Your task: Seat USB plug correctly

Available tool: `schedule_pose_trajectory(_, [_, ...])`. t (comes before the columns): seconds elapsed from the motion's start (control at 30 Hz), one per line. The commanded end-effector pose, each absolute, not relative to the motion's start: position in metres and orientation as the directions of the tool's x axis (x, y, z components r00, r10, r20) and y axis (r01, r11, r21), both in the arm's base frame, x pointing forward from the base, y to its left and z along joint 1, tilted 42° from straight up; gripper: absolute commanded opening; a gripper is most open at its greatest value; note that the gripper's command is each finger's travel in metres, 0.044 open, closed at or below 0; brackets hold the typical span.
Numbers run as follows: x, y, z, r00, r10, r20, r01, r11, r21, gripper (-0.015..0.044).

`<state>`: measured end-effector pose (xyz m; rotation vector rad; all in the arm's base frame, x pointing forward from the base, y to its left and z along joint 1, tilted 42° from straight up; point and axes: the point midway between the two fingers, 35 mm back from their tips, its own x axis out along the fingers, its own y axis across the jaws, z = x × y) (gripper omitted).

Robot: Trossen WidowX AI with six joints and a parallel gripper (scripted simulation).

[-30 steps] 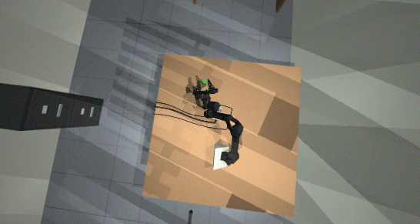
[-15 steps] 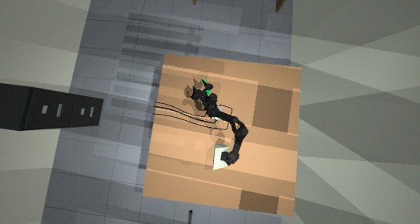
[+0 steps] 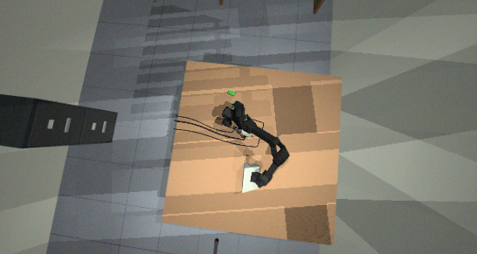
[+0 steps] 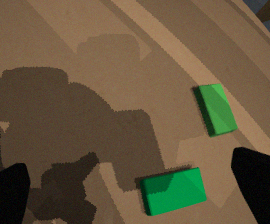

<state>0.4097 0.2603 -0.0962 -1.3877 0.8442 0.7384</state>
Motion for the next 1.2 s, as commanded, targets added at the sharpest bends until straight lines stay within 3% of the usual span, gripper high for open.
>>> schedule_pose_trajectory(0.0, [0.363, 0.211, -0.057, 0.349, -0.311, -0.884, -0.922, 0.057, -0.384, 0.044])
schedule_pose_trajectory(0.4, [0.299, 0.148, 0.011, 0.133, -0.64, -0.757, -0.981, 0.022, -0.191, 0.044])
schedule_pose_trajectory(1.17, [0.299, 0.14, 0.004, 0.127, -0.652, -0.748, -0.983, 0.02, -0.184, 0.044])
